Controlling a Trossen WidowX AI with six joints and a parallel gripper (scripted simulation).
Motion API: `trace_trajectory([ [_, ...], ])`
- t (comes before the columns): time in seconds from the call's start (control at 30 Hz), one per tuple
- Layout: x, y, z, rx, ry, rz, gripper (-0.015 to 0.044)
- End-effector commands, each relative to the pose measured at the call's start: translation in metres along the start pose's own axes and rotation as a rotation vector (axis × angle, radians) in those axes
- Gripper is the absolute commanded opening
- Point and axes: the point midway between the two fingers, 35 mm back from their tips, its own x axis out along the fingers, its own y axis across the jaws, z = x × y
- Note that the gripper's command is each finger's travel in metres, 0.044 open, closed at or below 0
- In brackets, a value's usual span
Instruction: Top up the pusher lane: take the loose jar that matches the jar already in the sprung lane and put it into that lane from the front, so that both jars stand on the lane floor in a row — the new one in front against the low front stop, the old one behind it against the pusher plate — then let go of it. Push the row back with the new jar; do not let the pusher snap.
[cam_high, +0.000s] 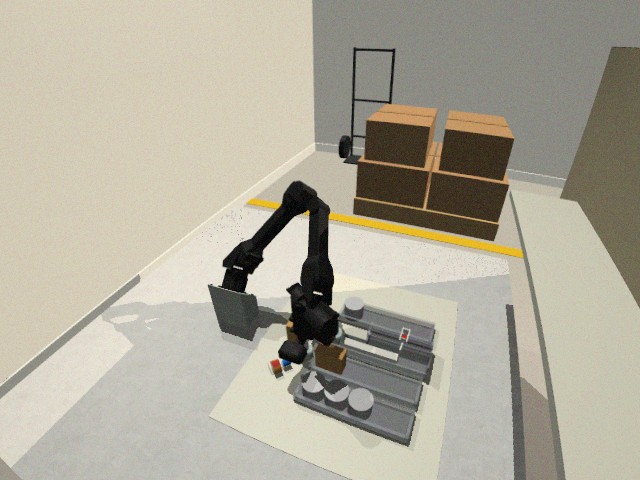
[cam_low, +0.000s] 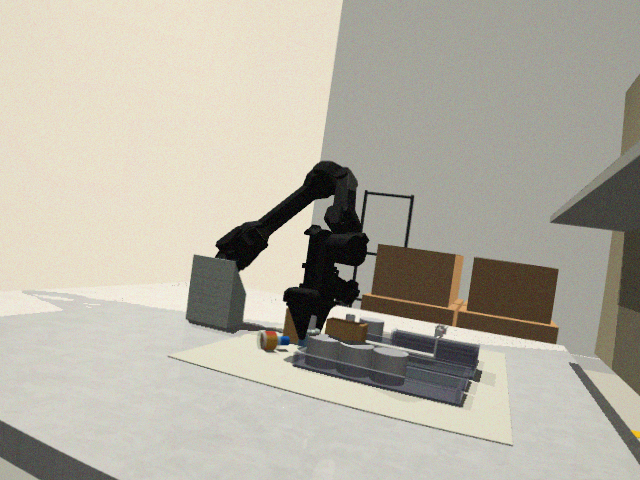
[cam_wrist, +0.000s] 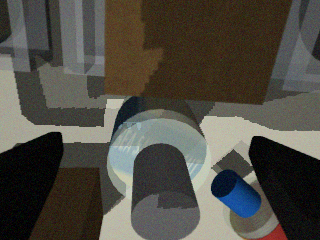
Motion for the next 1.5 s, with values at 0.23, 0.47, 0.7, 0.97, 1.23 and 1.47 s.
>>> trace_trajectory([
  [0.23,0.002,0.001,-0.002,0.007,0.001,0.005,0.0197],
  [0.47,0.002,0.001,-0.002,0.007,0.001,0.005,0.0131],
  [0.7,-0.014,-0.009,-0.016,0.005,0.037,-0.006,0.0000],
  [0.97,-0.063,-0.011,-0.005,0.007,0.017,-0.004,0.0000],
  [1.23,-0.105,-0.008,-0.002,0.007,0.002,0.001,0.0000],
  [1.47,-0.091,0.015,0.005,0.018,0.000,-0.006,0.0000],
])
